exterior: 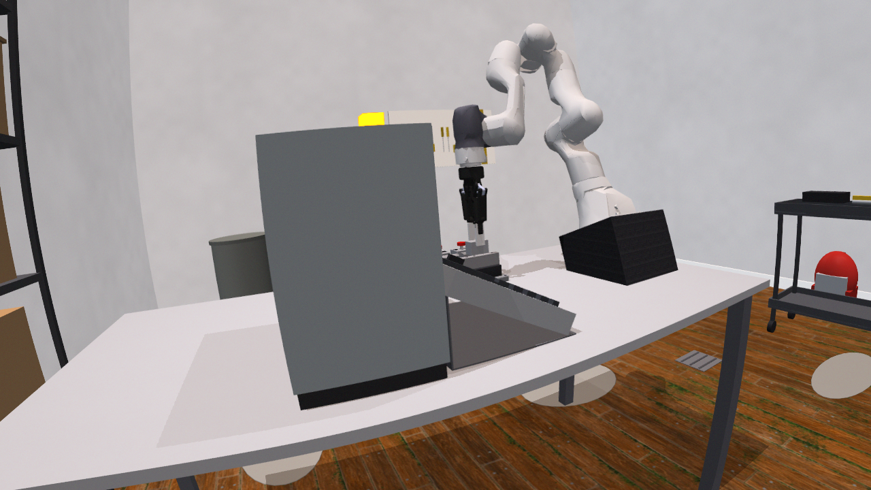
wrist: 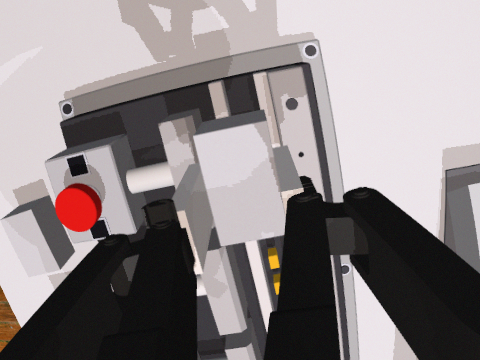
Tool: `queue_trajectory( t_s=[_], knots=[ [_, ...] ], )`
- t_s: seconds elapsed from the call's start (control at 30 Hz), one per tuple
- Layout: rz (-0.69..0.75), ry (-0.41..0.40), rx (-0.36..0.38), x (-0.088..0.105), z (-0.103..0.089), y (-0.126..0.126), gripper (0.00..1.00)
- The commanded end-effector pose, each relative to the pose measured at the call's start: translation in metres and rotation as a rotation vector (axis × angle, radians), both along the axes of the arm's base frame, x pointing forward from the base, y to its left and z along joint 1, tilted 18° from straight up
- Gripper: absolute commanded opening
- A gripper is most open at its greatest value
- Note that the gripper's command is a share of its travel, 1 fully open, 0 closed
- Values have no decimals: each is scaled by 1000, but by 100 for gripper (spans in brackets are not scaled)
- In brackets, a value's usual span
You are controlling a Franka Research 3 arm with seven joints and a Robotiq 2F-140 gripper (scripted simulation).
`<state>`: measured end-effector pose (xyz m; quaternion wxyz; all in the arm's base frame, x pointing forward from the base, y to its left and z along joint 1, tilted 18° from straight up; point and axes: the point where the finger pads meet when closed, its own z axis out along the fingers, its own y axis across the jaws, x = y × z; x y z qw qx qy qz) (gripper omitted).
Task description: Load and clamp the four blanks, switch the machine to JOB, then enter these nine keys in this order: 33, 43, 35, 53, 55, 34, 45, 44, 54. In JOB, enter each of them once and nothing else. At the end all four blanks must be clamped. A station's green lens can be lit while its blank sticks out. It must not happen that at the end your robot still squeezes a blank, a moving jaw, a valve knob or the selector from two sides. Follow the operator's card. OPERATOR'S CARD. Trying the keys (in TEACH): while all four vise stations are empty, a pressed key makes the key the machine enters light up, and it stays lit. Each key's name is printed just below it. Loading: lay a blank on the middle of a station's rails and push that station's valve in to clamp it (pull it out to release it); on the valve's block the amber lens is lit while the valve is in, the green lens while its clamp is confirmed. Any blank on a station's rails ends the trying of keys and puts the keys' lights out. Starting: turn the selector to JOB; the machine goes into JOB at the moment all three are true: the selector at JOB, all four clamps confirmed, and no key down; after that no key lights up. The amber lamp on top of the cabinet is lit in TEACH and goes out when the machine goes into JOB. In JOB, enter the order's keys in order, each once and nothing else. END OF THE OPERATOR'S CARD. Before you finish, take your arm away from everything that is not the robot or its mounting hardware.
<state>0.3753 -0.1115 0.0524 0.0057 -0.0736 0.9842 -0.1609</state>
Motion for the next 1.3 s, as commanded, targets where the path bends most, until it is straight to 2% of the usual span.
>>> queue_trajectory(
  t_s=[0.0, 1.27],
  knots=[
    [2, -5, 2, 3, 1, 0, 0],
    [5, -4, 2, 3, -3, -1, 0]
  ],
)
